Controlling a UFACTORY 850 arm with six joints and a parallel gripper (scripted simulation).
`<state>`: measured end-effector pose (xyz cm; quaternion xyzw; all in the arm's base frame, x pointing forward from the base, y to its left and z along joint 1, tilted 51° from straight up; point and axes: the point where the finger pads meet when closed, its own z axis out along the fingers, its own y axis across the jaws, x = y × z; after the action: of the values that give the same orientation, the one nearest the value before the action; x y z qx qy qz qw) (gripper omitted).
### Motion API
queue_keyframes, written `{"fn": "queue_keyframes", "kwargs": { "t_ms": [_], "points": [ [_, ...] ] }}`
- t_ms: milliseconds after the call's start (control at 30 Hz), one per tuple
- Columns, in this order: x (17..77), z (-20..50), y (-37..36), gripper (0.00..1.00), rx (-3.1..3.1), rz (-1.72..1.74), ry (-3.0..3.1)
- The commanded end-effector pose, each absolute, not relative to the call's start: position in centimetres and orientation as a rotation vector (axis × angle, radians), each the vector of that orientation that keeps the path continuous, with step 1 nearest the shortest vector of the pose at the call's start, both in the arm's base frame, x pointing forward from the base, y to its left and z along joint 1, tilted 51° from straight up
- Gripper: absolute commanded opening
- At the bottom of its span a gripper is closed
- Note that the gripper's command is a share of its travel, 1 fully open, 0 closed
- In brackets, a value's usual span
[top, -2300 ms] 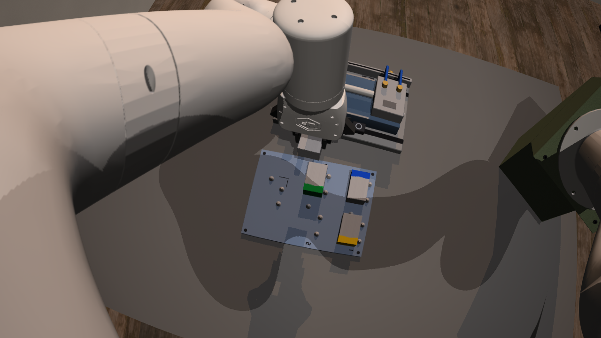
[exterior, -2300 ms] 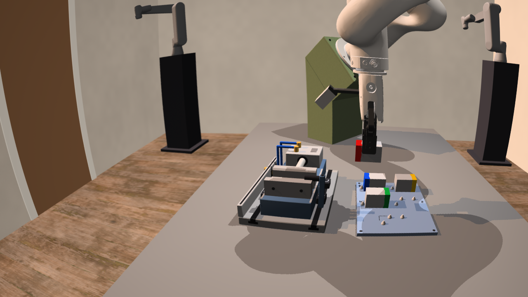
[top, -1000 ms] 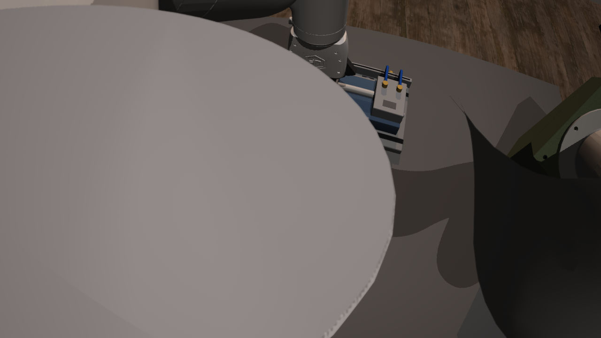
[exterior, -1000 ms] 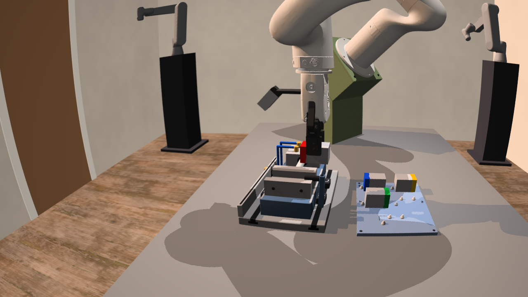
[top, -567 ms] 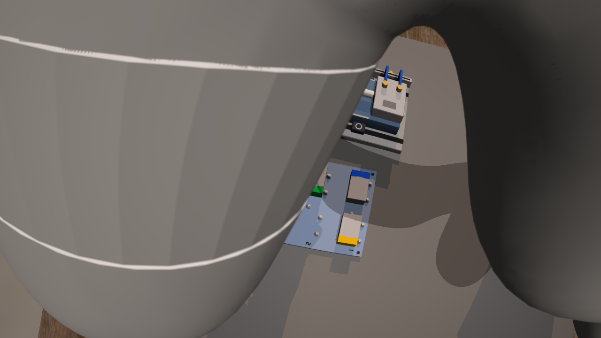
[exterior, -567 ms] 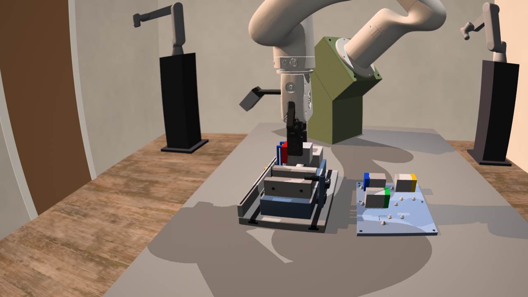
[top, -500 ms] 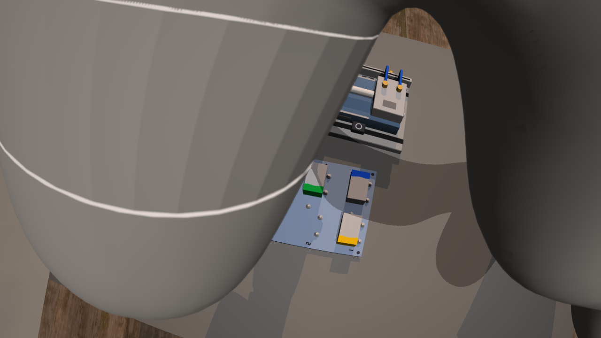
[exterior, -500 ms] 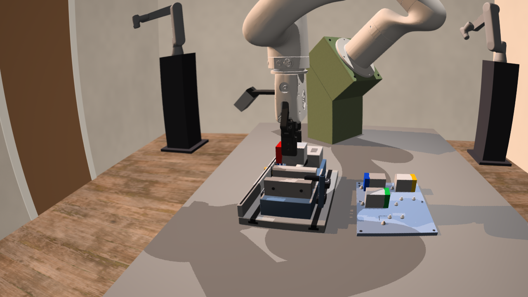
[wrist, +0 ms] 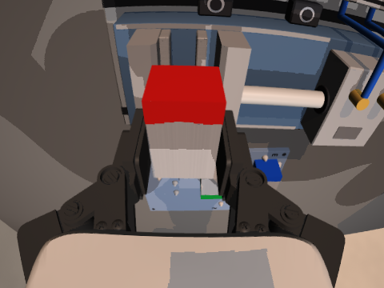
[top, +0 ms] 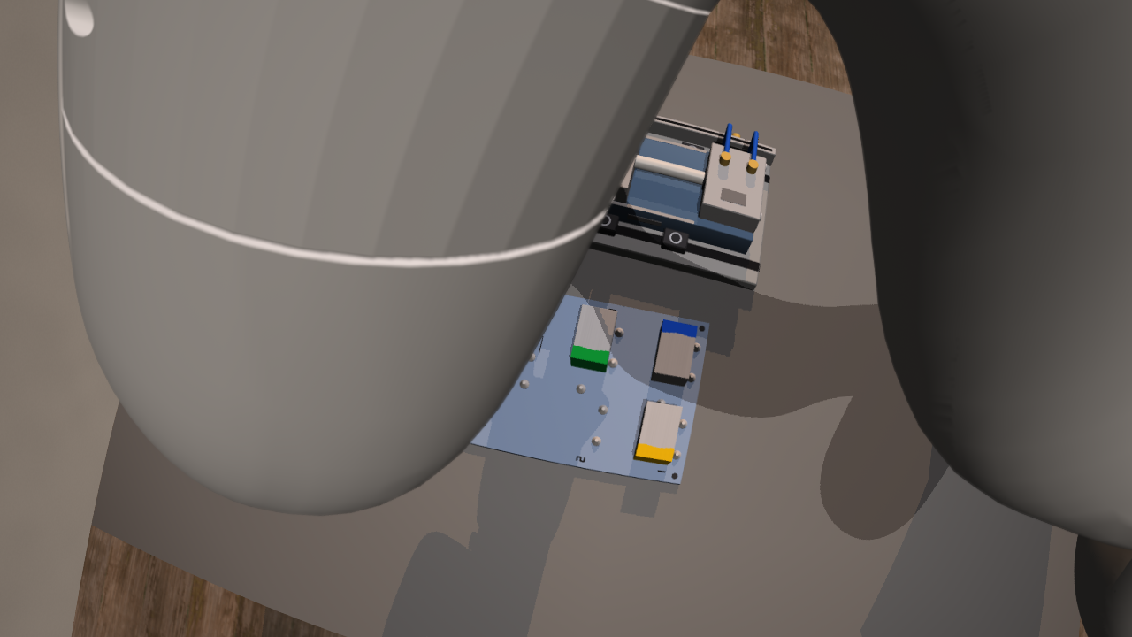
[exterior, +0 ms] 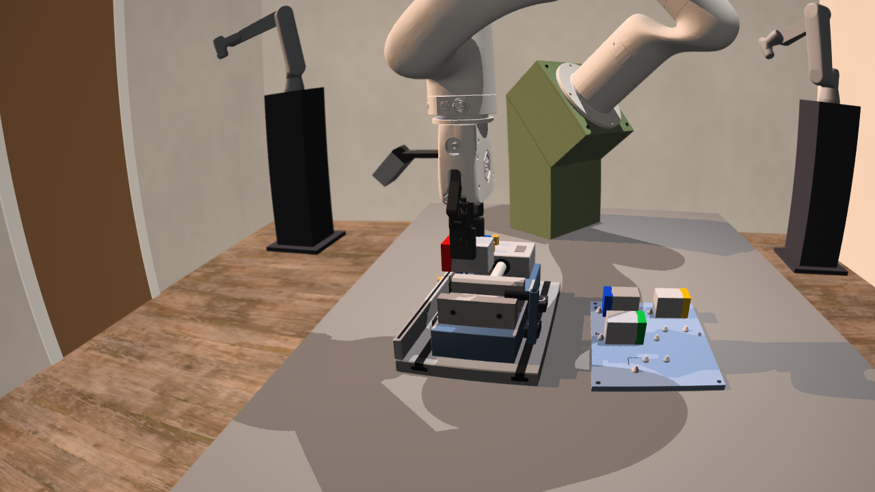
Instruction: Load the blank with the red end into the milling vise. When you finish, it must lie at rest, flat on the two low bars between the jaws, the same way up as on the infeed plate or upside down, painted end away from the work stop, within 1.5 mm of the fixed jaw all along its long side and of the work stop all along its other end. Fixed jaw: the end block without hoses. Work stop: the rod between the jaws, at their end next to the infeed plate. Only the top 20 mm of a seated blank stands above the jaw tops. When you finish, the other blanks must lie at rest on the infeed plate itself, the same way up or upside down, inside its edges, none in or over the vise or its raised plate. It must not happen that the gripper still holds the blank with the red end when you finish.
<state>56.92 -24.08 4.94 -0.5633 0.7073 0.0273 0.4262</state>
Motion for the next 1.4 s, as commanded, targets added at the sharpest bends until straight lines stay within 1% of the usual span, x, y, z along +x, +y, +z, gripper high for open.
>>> {"fn": "queue_keyframes", "kwargs": {
  "t_ms": [0,1367],
  "points": [
    [57.0,4.7,-24.6,0.00,-1.408,0.067,1.768],
    [56.8,5.5,-23.5,0.00,-1.408,0.066,1.768]
  ]
}}
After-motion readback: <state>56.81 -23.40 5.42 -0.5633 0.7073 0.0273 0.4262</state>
